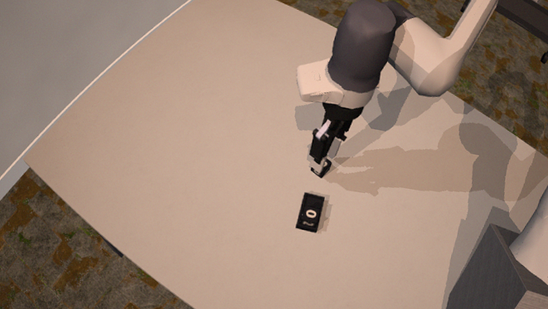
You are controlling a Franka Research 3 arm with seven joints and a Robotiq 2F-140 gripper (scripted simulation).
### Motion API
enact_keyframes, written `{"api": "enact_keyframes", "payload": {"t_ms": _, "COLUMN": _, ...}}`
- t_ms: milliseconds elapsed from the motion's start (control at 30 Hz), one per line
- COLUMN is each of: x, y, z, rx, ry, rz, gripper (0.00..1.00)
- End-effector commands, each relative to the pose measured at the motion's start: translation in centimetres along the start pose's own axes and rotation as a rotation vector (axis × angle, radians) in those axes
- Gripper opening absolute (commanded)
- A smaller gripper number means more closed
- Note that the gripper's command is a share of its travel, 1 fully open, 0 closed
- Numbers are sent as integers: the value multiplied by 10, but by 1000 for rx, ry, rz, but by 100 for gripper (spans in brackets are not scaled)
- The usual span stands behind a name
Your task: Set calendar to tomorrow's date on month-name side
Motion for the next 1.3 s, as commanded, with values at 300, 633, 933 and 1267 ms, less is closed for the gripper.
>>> {"api": "enact_keyframes", "payload": {"t_ms": 300, "x": 1, "y": 0, "z": 1, "rx": 2, "ry": 1, "rz": 2, "gripper": 29}}
{"api": "enact_keyframes", "payload": {"t_ms": 633, "x": 1, "y": 0, "z": 1, "rx": 2, "ry": 1, "rz": 2, "gripper": 29}}
{"api": "enact_keyframes", "payload": {"t_ms": 933, "x": 1, "y": 0, "z": -10, "rx": 2, "ry": 1, "rz": 2, "gripper": 29}}
{"api": "enact_keyframes", "payload": {"t_ms": 1267, "x": 1, "y": 0, "z": -33, "rx": 2, "ry": 1, "rz": 2, "gripper": 29}}
Point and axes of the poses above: the point where the finger pads meet when closed, its own z axis out along the fingers, its own y axis across the jaws, x = y × z, the point moved 3 cm from there along -z, back along the fingers, and after that the axes turned 10 degrees about z, right-handed, at the moved point
